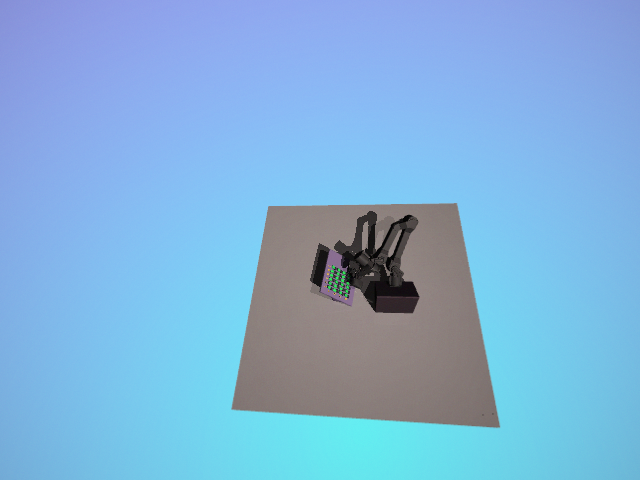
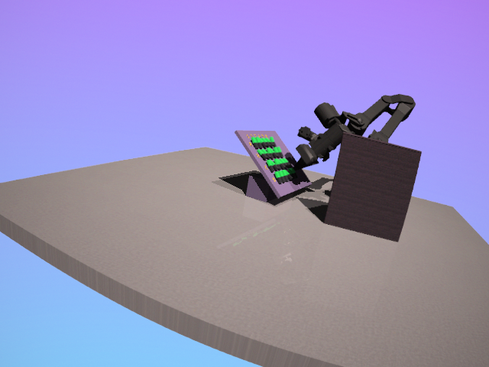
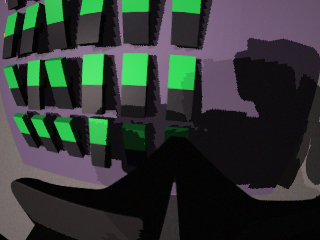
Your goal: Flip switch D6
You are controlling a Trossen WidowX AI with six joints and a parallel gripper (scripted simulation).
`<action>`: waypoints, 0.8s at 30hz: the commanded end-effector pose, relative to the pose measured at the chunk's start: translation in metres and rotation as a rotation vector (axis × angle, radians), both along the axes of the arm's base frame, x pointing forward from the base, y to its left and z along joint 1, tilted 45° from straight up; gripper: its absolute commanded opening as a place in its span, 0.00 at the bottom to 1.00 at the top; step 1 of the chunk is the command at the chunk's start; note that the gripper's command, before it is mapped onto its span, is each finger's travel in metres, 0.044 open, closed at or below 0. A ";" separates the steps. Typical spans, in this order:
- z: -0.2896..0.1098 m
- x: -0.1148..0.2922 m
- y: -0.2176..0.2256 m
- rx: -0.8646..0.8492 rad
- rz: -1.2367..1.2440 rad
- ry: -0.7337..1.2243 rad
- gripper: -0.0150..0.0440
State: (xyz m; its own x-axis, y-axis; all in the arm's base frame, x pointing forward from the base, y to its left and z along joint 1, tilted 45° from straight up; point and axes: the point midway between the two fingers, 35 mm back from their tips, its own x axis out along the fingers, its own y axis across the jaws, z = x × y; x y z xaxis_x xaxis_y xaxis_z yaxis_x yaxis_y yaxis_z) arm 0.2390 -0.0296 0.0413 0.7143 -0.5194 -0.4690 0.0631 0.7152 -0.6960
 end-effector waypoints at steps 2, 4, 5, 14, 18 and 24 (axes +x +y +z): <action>-0.001 0.000 0.000 -0.001 0.004 0.004 0.25; -0.001 0.000 0.000 -0.001 0.004 0.004 0.25; -0.001 0.001 0.000 -0.001 0.004 0.004 0.25; -0.002 0.001 -0.001 -0.001 0.004 0.004 0.25; -0.002 0.002 -0.001 -0.001 0.004 0.003 0.25; -0.002 0.002 -0.002 -0.001 0.004 0.003 0.25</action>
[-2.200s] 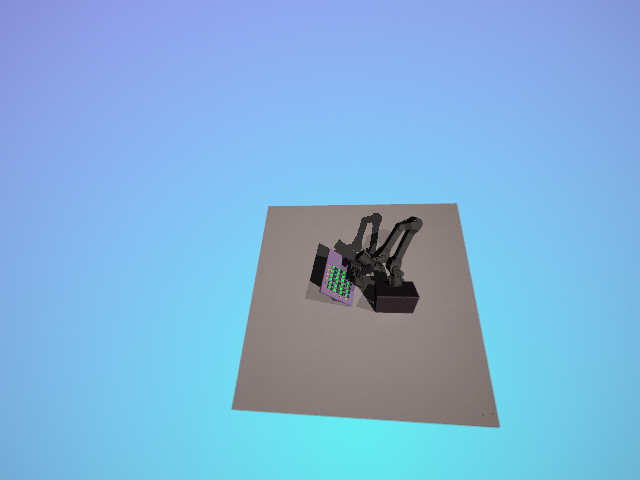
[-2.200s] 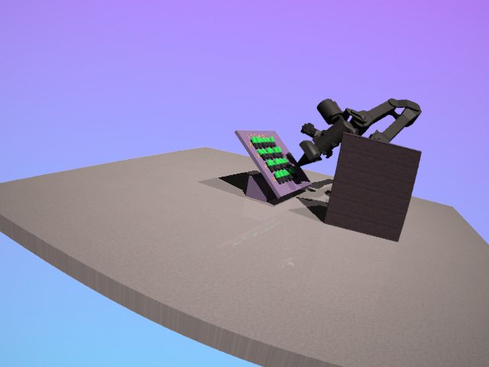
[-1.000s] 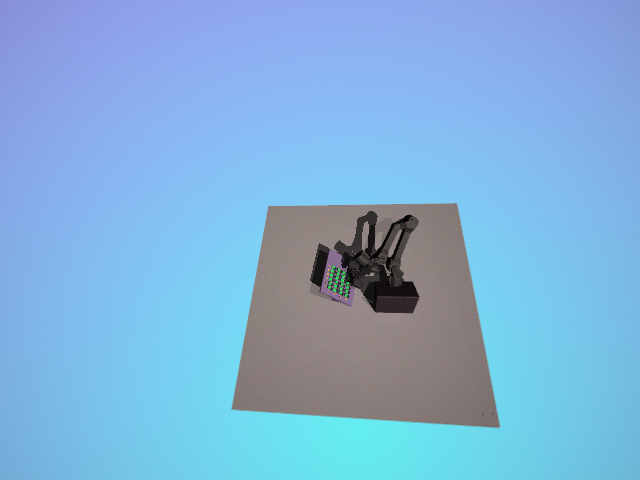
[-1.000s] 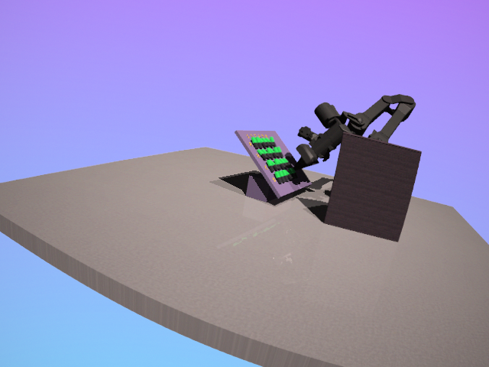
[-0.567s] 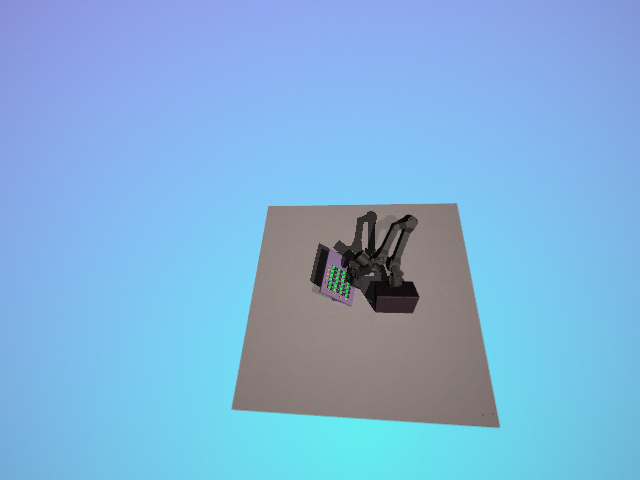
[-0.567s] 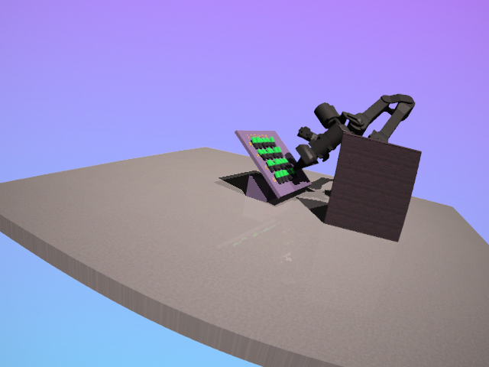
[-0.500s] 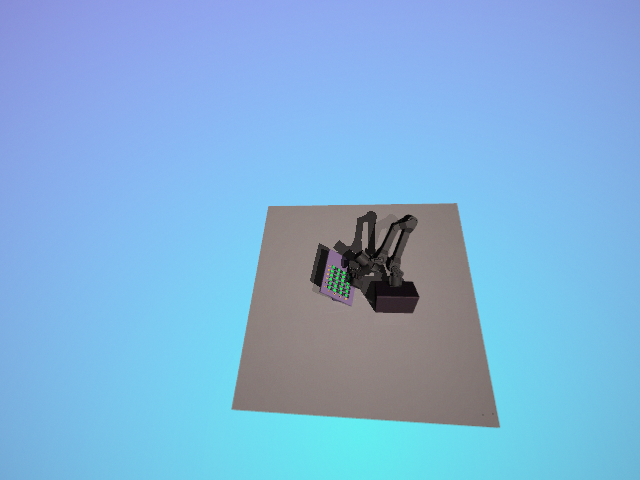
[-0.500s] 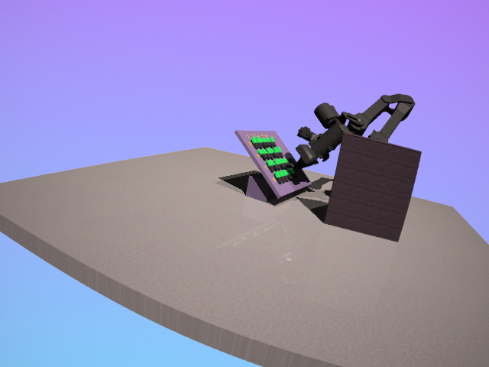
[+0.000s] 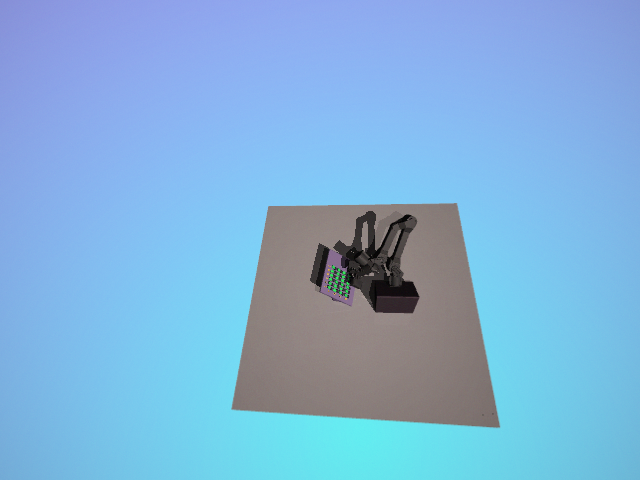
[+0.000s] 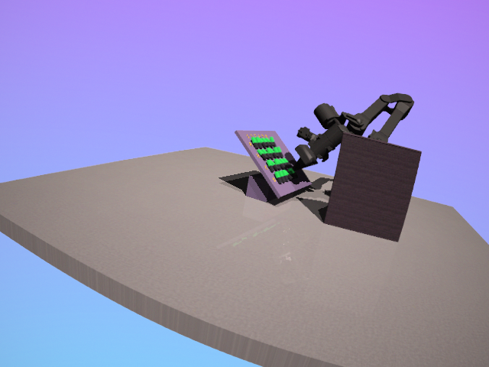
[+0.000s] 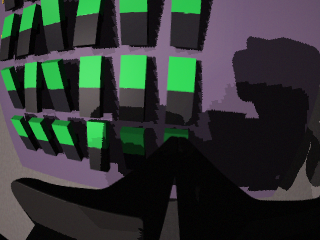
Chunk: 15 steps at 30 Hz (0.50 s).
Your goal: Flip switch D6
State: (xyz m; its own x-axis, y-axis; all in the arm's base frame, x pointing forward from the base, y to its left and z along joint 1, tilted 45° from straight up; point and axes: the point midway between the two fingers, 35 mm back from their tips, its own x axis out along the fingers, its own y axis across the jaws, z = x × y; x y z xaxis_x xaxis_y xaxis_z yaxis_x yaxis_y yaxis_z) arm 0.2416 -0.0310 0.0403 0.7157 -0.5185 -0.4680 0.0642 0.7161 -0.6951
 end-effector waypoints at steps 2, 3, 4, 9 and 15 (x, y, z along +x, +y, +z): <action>-0.002 0.000 0.000 -0.002 0.004 0.006 0.25; -0.002 0.000 0.000 -0.002 0.004 0.006 0.25; -0.002 0.000 0.000 -0.002 0.004 0.006 0.25; -0.002 0.001 -0.001 -0.002 0.004 0.006 0.25; 0.001 -0.006 0.008 0.011 -0.002 0.010 0.25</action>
